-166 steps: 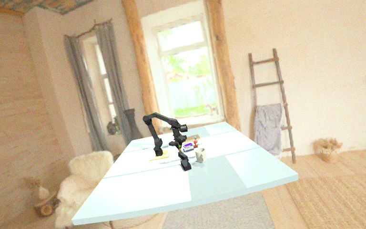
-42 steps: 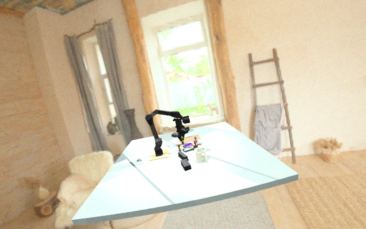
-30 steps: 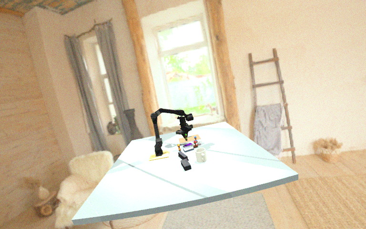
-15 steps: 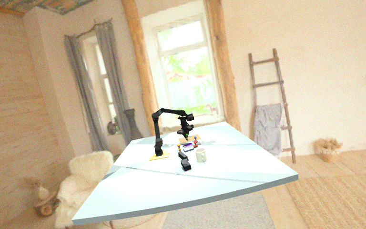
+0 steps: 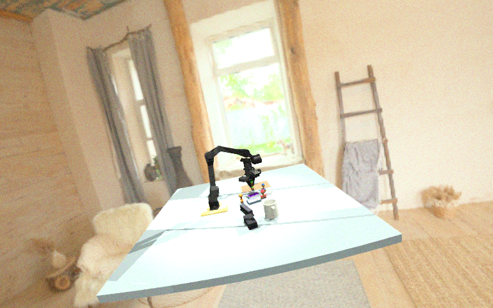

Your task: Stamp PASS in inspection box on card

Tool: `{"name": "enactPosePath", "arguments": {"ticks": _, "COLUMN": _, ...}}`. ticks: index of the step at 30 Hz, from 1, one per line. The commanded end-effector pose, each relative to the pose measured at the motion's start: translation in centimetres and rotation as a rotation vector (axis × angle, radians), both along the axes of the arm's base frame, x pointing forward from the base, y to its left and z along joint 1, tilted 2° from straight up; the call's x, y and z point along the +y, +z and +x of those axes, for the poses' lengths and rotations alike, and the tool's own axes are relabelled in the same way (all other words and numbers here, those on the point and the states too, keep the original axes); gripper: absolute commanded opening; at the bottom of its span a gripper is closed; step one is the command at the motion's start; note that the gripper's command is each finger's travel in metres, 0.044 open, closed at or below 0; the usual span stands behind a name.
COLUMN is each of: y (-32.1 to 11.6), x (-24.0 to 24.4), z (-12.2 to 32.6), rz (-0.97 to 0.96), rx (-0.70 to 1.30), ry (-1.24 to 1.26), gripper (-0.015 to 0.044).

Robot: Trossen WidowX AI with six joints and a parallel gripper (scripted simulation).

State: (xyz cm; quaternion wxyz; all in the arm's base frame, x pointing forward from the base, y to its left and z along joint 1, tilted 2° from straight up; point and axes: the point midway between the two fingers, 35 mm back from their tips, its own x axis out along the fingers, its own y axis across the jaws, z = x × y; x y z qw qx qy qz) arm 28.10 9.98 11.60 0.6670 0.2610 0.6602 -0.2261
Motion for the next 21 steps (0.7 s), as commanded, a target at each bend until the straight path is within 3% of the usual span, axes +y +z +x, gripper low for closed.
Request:
{"name": "enactPosePath", "arguments": {"ticks": 1, "y": -0.3, "x": 0.0, "z": 0.0, "rz": -0.002, "rx": -0.001, "ry": -0.005, "gripper": 0.0000}}
{"name": "enactPosePath", "arguments": {"ticks": 21, "y": -1.6, "x": 0.1, "z": 0.1, "rz": -0.002, "rx": -0.001, "ry": -0.003, "gripper": 0.0000}}
